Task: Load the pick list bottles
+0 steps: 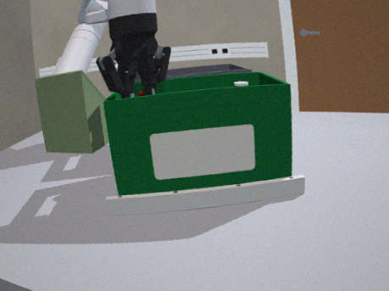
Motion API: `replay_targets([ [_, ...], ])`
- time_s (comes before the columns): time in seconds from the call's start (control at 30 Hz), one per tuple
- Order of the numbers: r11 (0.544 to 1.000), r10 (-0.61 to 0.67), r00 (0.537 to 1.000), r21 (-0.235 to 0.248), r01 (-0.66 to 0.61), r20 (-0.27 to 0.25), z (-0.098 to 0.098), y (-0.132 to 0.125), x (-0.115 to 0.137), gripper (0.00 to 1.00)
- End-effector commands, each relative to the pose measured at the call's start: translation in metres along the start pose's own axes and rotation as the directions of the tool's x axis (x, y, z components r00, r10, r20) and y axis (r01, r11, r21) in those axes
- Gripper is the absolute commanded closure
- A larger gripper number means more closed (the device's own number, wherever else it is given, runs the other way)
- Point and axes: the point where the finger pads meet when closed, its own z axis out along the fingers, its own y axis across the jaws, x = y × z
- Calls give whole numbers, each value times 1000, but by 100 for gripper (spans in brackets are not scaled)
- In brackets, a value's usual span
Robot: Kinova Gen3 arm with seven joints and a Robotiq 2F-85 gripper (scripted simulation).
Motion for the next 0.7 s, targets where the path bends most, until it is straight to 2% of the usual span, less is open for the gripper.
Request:
replay_targets([
  [0.0, 1000, 0, 1000, 2, 0, 3, -4, 0, -1, 59],
  [0.17, 1000, 0, 1000, 2, 0, 3, -12, 0, -1, 59],
  [0.2, 1000, 0, 1000, 2, 0, 3, -14, 0, -1, 90],
  [0.67, 1000, 0, 1000, 2, 0, 3, -34, 0, -1, 90],
])
